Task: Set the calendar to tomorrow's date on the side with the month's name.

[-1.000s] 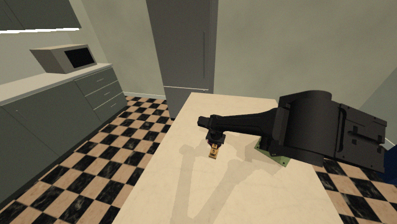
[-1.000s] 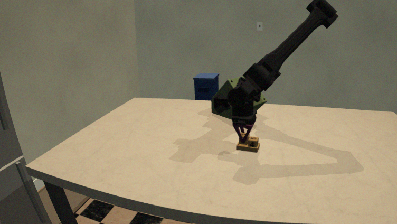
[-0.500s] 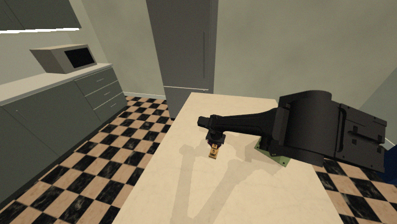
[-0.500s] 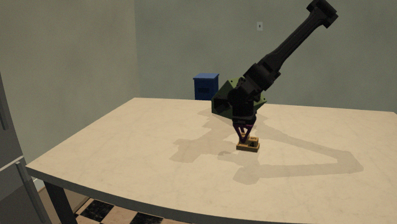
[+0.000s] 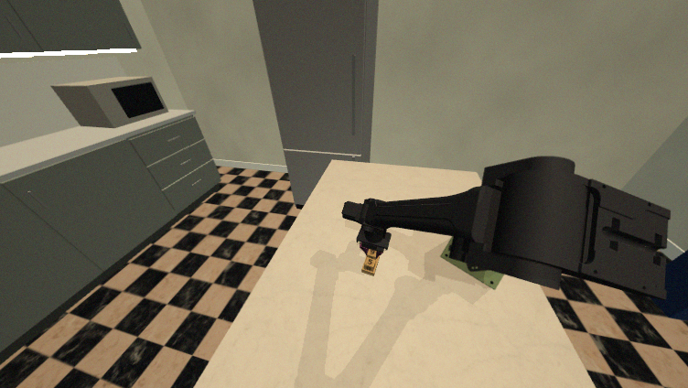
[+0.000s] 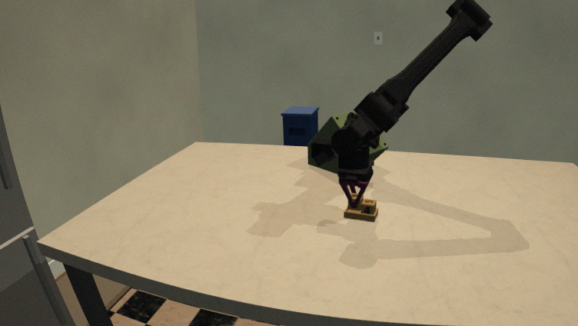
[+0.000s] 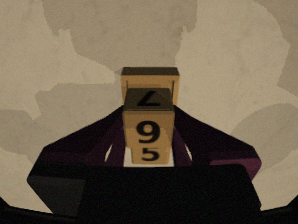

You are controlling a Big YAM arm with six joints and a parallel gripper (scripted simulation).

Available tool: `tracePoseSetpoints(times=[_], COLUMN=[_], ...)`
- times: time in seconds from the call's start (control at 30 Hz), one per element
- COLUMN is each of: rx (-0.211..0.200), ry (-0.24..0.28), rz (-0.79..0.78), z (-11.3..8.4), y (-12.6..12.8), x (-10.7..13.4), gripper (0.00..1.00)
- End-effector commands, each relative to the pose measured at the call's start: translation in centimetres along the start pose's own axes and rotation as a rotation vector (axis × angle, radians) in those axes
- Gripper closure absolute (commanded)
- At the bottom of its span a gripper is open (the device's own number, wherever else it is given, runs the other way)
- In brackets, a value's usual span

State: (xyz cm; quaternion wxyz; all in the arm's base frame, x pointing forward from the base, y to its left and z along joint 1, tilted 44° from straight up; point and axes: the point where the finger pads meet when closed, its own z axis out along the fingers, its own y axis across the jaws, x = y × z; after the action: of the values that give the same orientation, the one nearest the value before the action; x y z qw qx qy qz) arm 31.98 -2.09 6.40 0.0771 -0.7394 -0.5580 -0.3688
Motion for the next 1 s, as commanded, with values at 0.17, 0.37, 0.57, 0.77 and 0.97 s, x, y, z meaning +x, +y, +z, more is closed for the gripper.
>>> tracePoseSetpoints(times=[0.17, 0.37, 0.57, 0.77, 0.97], rx=[-0.009, -0.013, -0.015, -0.018, -0.021], ry=[-0.005, -0.005, -0.005, -0.006, -0.006], rz=[-0.001, -0.005, -0.007, -0.009, -0.012], z=[-0.02, -0.11, -0.16, -0.23, -0.3], y=[0.07, 0.12, 0.15, 0.36, 0.59], x=[0.14, 0.24, 0.28, 0.33, 0.39], gripper=[0.73, 0.73, 0.73, 0.73, 0.73])
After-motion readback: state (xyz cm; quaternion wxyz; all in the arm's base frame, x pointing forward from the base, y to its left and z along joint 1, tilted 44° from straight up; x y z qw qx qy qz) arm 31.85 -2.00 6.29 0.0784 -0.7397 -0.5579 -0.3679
